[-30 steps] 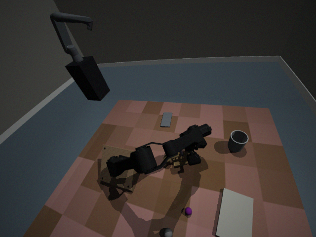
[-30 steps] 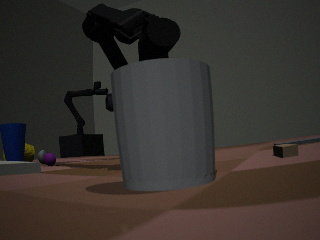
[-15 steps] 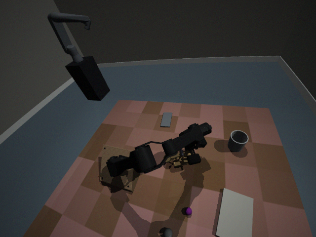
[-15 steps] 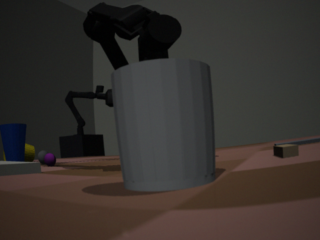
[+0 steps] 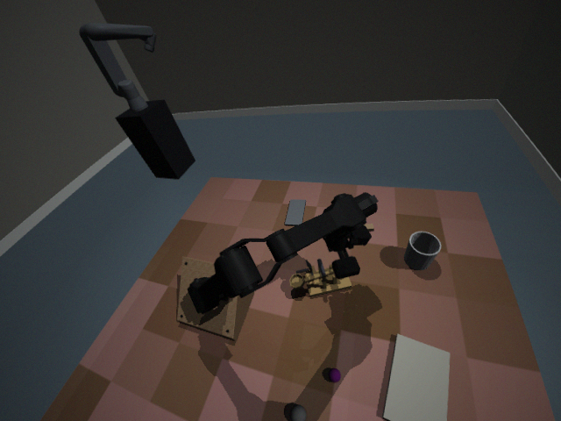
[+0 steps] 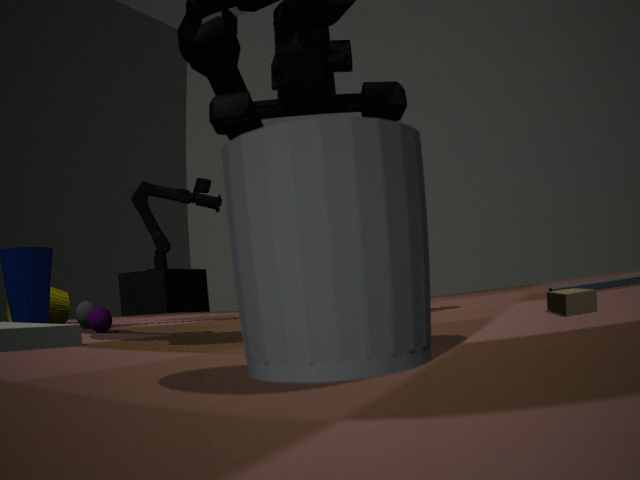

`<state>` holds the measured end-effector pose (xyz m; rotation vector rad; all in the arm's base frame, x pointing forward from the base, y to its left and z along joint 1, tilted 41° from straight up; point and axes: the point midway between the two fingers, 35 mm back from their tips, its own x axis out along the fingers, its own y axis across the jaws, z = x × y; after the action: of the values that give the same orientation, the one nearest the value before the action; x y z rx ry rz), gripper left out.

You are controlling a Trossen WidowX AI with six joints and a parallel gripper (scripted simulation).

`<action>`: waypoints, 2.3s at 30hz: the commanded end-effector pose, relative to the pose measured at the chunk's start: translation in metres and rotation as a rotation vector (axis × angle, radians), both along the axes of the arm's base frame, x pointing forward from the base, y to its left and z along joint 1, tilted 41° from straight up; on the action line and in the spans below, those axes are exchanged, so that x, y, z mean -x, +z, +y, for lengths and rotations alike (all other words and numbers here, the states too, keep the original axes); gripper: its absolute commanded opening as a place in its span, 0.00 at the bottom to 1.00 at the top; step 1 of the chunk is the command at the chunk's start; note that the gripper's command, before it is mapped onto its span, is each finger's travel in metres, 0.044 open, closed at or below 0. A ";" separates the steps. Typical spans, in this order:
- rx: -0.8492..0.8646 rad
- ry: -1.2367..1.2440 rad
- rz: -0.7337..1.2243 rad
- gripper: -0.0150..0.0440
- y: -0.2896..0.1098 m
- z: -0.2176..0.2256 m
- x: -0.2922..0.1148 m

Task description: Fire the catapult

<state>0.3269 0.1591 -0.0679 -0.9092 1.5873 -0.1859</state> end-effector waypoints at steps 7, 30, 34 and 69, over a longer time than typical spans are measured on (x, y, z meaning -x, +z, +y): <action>0.001 -0.005 -0.001 1.00 -0.032 -0.028 0.001; 0.002 -0.005 -0.001 1.00 -0.058 -0.049 -0.001; 0.003 -0.005 -0.001 1.00 -0.063 -0.054 -0.001; -0.003 -0.010 -0.004 0.25 -0.033 -0.028 0.001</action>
<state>0.3221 0.1073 -0.1227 -0.9155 1.6223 -0.2062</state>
